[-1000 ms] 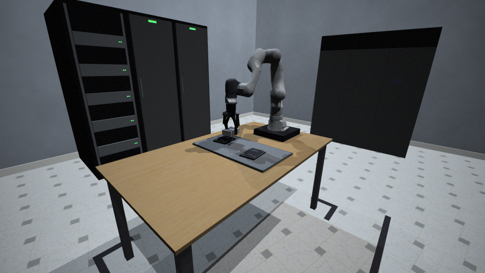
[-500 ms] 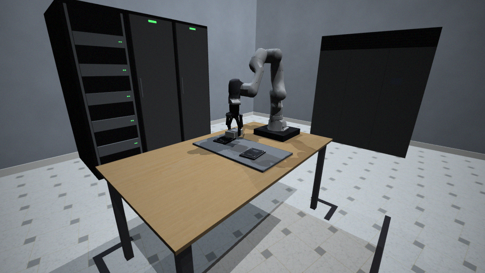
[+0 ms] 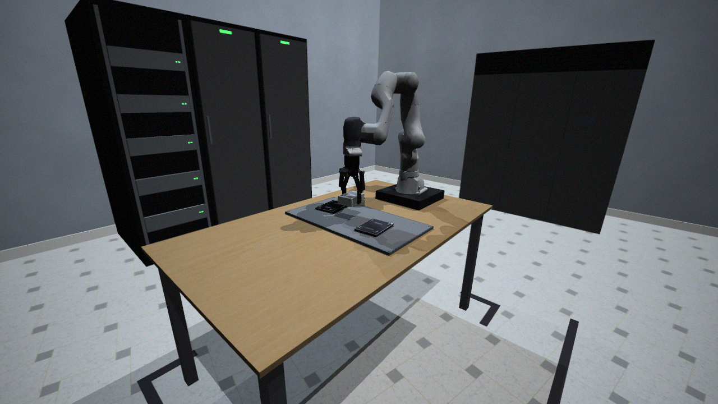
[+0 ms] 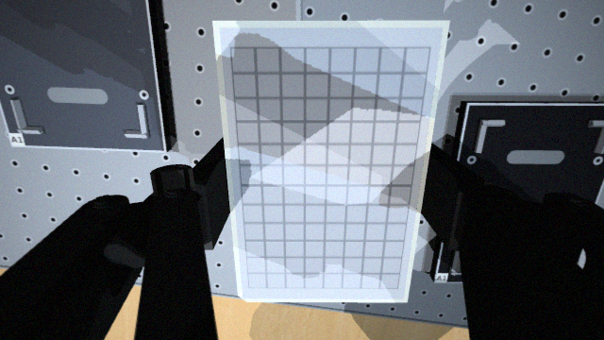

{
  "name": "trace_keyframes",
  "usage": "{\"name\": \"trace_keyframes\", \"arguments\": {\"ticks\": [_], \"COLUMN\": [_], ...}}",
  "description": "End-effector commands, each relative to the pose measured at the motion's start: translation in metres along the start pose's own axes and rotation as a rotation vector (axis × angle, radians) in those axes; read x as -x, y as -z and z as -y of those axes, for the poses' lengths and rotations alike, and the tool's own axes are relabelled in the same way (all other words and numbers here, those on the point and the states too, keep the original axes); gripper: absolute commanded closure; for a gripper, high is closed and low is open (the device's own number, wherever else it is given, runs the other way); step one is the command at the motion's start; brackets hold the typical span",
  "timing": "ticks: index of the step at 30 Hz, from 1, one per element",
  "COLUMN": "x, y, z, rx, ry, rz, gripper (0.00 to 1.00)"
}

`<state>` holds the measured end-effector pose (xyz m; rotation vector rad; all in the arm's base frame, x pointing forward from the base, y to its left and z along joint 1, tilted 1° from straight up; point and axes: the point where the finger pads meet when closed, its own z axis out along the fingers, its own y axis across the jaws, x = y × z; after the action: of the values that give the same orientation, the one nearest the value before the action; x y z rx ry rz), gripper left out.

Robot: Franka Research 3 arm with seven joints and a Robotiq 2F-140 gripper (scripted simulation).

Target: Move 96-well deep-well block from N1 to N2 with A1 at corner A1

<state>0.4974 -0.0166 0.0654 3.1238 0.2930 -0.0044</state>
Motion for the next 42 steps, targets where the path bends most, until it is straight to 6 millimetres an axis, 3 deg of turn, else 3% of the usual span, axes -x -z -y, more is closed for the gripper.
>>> {"name": "trace_keyframes", "arguments": {"ticks": [1, 42], "x": [-0.004, -0.047], "y": [0.000, -0.001], "z": [0.011, 0.127], "rx": [0.004, 0.004], "ry": [-0.042, -0.042], "rz": [0.003, 0.003], "gripper": [0.40, 0.40]}}
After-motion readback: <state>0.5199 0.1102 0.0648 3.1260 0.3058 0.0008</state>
